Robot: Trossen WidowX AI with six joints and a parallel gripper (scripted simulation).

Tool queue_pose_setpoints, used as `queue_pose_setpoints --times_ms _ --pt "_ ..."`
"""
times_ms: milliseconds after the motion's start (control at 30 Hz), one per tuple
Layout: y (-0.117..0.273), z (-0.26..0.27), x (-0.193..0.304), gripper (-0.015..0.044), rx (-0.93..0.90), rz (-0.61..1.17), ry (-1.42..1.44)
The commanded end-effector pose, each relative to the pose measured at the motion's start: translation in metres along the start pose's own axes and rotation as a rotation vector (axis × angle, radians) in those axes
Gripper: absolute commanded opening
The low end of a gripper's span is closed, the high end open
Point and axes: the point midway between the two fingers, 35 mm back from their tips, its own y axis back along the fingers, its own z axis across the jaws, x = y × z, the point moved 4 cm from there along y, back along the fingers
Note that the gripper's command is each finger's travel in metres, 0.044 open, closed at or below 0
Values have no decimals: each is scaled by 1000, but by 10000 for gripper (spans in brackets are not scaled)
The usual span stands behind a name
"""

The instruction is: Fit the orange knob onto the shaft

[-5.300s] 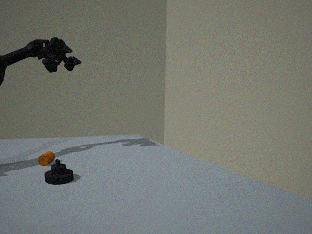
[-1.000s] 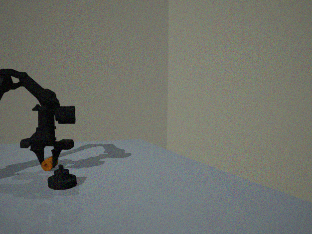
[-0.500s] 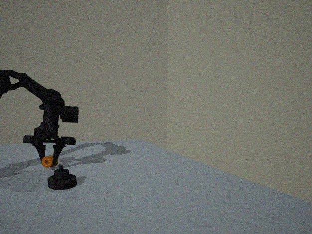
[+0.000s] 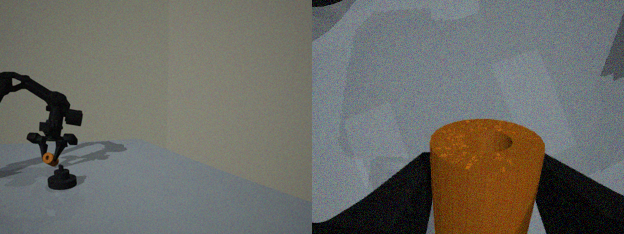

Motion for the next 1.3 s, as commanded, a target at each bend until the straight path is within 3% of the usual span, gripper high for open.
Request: queue_pose_setpoints --times_ms 0,1067,1267 --pt "3 1 5 179 -1 -57 -1" --pt "13 0 58 179 -2 -604 1" --pt "15 -1 64 179 -5 -634 4"
